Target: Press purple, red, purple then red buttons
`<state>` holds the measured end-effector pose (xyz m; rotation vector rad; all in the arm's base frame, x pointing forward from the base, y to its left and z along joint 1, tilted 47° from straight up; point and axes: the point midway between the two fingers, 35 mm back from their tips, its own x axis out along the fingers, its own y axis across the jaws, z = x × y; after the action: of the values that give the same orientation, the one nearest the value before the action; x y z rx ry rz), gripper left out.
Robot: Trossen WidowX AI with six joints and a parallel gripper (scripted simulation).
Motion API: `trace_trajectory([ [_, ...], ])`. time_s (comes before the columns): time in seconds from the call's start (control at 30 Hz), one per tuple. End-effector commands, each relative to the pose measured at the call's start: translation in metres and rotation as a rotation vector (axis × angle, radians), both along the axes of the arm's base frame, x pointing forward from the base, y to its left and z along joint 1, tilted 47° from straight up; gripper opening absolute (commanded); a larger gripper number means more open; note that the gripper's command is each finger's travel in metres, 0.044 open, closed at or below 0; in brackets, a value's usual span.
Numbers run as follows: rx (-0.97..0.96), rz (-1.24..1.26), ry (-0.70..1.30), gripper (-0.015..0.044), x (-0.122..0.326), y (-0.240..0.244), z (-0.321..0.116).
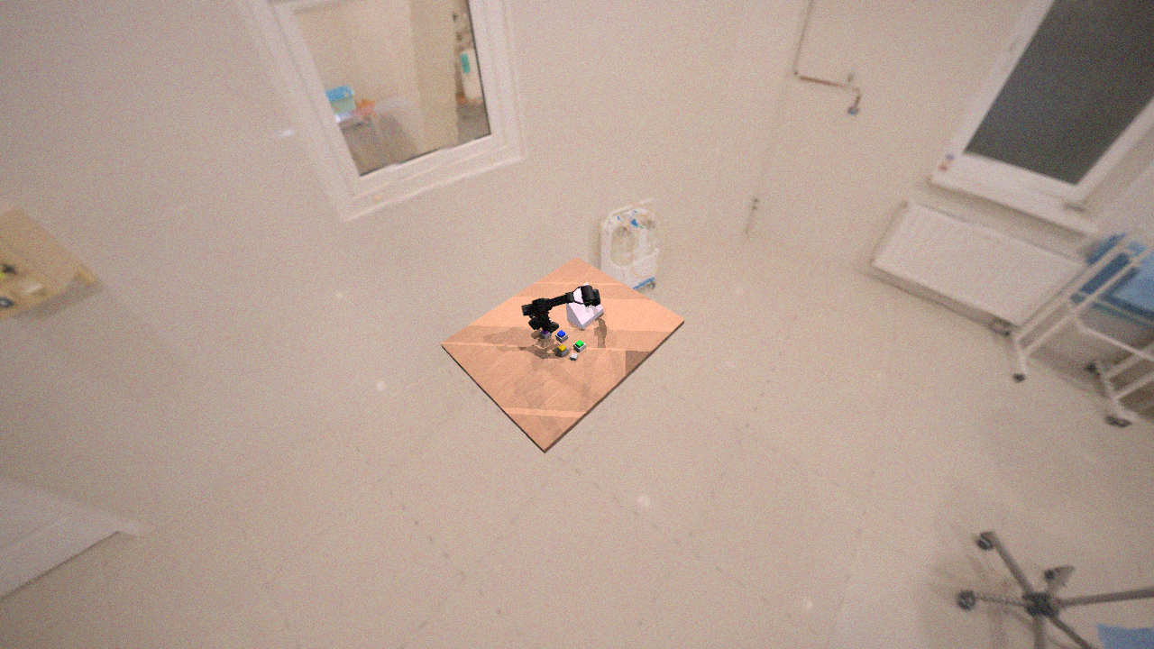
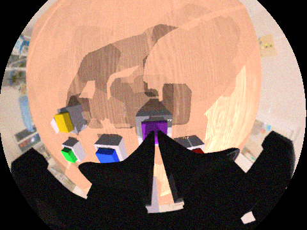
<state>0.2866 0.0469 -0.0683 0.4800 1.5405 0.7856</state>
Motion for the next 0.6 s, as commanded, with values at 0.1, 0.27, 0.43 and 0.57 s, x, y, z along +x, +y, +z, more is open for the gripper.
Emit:
trace_trajectory([
  [0.1,0.004,-0.004,0.008,0.002,-0.001,0.002,0.0],
  [0.27,0.002,-0.003,0.007,0.002,0.004,-0.022,0.022],
  [0.43,0.002,-0.004,0.008,0.002,0.004,-0.025,0.025],
  [0.57,-0.001,-0.004,0.008,0.002,0.012,-0.061,0.059],
])
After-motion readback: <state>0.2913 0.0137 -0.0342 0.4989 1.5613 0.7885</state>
